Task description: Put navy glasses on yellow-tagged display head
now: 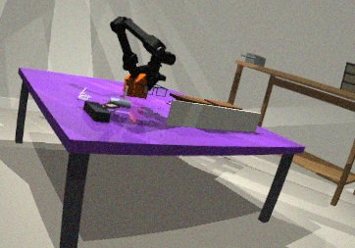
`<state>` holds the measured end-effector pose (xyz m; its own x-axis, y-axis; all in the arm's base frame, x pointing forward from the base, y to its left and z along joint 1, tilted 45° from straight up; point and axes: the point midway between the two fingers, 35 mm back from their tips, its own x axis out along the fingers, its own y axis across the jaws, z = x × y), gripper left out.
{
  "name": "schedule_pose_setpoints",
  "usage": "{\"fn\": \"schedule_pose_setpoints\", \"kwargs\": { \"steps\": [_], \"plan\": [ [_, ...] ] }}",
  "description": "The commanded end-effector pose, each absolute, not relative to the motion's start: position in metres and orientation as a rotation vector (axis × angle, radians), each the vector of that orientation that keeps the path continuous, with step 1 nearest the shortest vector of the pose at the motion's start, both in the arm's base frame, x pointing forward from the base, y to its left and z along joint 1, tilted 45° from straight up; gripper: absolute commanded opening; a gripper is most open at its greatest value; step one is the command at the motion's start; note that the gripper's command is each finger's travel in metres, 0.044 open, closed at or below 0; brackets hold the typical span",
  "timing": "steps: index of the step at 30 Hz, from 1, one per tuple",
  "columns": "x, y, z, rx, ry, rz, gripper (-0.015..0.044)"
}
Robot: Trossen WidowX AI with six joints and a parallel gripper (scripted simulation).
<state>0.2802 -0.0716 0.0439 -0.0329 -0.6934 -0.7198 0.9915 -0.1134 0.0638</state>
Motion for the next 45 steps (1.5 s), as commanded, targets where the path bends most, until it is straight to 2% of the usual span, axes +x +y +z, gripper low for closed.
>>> {"fn": "schedule_pose_setpoints", "kwargs": {
  "steps": [1,45],
  "plan": [
    [0.28,-0.075,0.041,0.713,0.547,-1.558,0.0],
    [0.276,-0.104,0.013,0.723,0.529,-1.566,0.0]
  ]
}}
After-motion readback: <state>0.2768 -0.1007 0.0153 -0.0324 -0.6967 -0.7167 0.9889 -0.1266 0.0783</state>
